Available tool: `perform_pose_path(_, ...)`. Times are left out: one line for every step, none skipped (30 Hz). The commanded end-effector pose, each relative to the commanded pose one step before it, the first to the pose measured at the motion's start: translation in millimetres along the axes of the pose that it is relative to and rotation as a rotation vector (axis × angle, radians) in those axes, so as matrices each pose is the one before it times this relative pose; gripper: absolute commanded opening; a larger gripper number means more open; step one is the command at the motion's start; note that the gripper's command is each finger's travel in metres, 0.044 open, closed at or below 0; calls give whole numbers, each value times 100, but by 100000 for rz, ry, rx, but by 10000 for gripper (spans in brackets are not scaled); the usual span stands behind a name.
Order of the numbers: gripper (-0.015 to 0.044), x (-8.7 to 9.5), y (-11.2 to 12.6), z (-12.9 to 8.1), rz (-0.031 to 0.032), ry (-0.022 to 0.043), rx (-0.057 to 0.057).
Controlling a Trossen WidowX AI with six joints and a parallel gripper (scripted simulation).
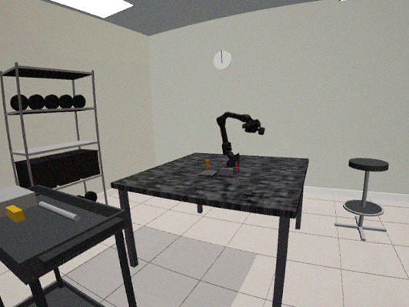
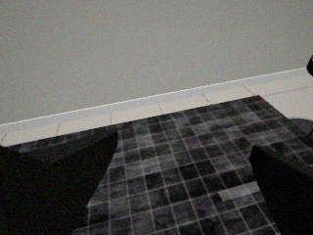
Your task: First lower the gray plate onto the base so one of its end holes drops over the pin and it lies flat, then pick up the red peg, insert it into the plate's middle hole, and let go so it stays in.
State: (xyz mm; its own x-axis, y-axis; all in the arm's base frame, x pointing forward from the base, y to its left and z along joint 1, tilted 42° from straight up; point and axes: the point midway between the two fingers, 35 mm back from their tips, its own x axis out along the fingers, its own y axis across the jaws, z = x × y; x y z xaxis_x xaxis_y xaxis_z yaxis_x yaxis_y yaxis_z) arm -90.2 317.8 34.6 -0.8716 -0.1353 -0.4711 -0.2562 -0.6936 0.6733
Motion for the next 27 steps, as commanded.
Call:
perform_pose_path(426, 0, 0, 0, 0, 0, 0)
perform_pose_path(440, -150, -112, -97, -526, 396, 1738)
perform_pose_path(440, -452, -339, -291, -1610, 1142, 5230)
perform_pose_path(440, -754, -588, -481, -2778, 1745, 8772)
perform_pose_path(440, -918, -773, -572, -3547, 1863, 10850)
perform_pose_path(440, -906, -841, -539, -3674, 1551, 10959)
perform_pose_path(440, -880, -904, -494, -3750, 1272, 11052)
perform_pose_path(440, -828, -950, -432, -3773, 1083, 11122)
perform_pose_path(440, -811, -1012, -375, -3825, 768, 11207)
perform_pose_path(440, -784, -1064, -307, -3845, 485, 11280)
perform_pose_path(440, -676, -1044, -205, -3830, 527, 11228)
perform_pose_path(440, -621, -1041, -111, -3864, 397, 11153)
perform_pose_path(440, -603, -1074, -32, -3871, 84, 11211)
perform_pose_path(440, -583, -1100, 52, -3849, -224, 11254)
perform_pose_path(440, -561, -1118, 141, -3804, -526, 11294)
perform_pose_path(440, -458, -964, 202, -3198, -683, 9681)
perform_pose_path(440, -322, -707, 202, -2307, -634, 7119)
perform_pose_path(440, -309, -699, 239, -2251, -739, 7076)
perform_pose_path(440, -298, -694, 277, -2205, -843, 7076)
perform_pose_path(440, -287, -687, 315, -2158, -946, 7087)
perform_pose_path(440, -277, -680, 354, -2113, -1050, 7119)
perform_pose_path(440, -266, -668, 393, -2032, -1159, 7073)
perform_pose_path(440, -255, -655, 432, -1976, -1254, 7096)
perform_pose_path(440, -243, -641, 471, -1918, -1349, 7127)
perform_pose_path(440, -231, -622, 509, -1854, -1438, 7146)
perform_pose_path(440, -219, -603, 547, -1788, -1527, 7175)
perform_pose_path(440, -206, -579, 584, -1715, -1611, 7191)
